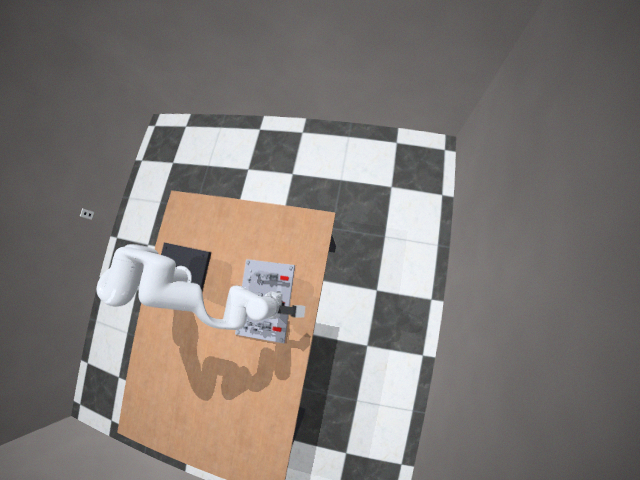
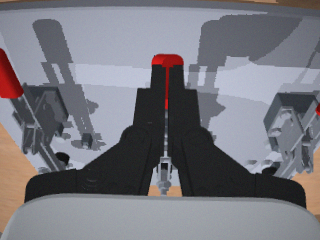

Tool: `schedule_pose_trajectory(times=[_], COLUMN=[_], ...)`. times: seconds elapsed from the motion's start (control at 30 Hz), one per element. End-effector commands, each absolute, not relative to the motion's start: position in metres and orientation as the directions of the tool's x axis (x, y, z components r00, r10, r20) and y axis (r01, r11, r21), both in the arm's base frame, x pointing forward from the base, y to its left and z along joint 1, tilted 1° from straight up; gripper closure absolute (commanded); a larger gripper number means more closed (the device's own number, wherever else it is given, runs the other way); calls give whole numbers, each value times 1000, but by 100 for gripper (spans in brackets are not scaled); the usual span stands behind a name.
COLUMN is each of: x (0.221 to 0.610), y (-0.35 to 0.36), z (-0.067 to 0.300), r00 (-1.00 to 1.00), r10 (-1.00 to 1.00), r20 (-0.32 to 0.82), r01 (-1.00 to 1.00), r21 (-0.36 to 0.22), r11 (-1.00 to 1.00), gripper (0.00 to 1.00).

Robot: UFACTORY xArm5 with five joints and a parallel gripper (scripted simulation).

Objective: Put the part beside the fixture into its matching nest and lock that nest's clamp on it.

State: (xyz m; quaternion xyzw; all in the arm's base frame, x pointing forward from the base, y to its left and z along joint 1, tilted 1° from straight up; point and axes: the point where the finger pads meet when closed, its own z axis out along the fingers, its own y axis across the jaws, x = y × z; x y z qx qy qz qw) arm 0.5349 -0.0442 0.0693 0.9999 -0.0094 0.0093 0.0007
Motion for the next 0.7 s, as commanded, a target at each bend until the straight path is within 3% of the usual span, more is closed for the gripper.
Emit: schedule_pose_trajectory(times=[0.0, 0.67], x=[536, 536], y=[-44, -44], z=[70, 68], r00=[1000, 1000], r10=[-19, -19], r20=[23, 23], r01=[-19, -19], r21=[1, 1], r11=[-1000, -1000], gripper=[100, 100])
